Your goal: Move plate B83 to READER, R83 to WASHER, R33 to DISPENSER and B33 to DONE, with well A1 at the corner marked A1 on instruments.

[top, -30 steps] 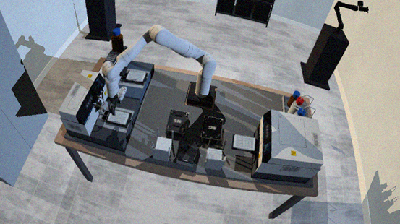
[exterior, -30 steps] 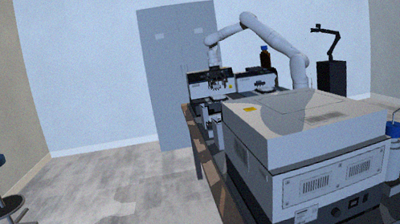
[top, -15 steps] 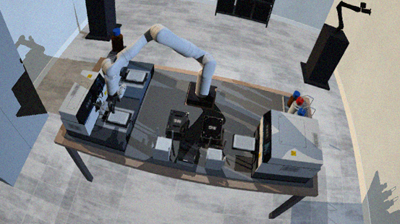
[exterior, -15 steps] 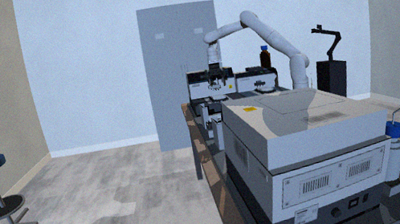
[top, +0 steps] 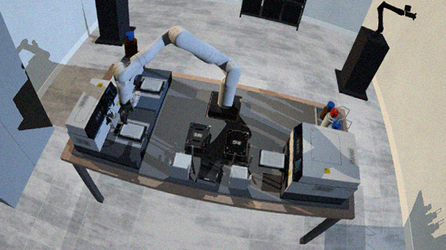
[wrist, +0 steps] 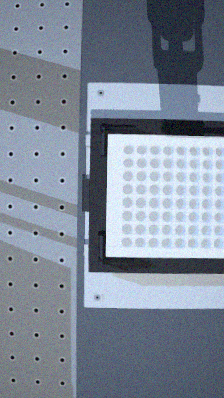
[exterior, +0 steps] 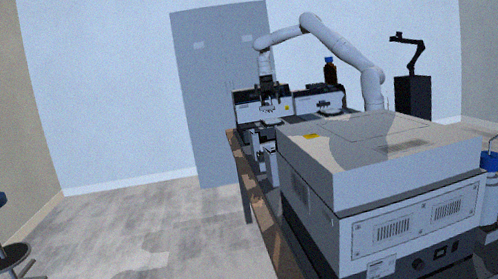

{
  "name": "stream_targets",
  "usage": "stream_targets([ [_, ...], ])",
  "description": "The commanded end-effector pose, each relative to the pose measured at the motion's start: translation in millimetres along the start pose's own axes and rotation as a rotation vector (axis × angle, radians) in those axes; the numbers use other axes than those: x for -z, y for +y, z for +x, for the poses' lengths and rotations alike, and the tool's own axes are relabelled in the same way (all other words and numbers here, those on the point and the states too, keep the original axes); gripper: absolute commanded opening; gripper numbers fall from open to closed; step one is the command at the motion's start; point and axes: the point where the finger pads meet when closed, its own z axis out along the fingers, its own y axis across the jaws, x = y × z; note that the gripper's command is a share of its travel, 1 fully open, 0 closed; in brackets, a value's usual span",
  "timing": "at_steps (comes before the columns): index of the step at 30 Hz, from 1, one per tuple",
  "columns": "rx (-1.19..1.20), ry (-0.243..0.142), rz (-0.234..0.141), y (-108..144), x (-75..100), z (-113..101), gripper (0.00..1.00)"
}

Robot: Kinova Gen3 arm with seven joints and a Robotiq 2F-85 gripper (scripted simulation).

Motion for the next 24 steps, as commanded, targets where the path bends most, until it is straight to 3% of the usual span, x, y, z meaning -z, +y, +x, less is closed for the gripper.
stream_targets([
  [1, 0.0, -0.002, -0.001, 0, 2.7, 0, 1.0],
  [9, 0.0, -0.002, -0.001, 0, 4.6, 0, 1.0],
  [24, 0.0, -0.002, -0.001, -3, 4.6, 43, 1.0],
])
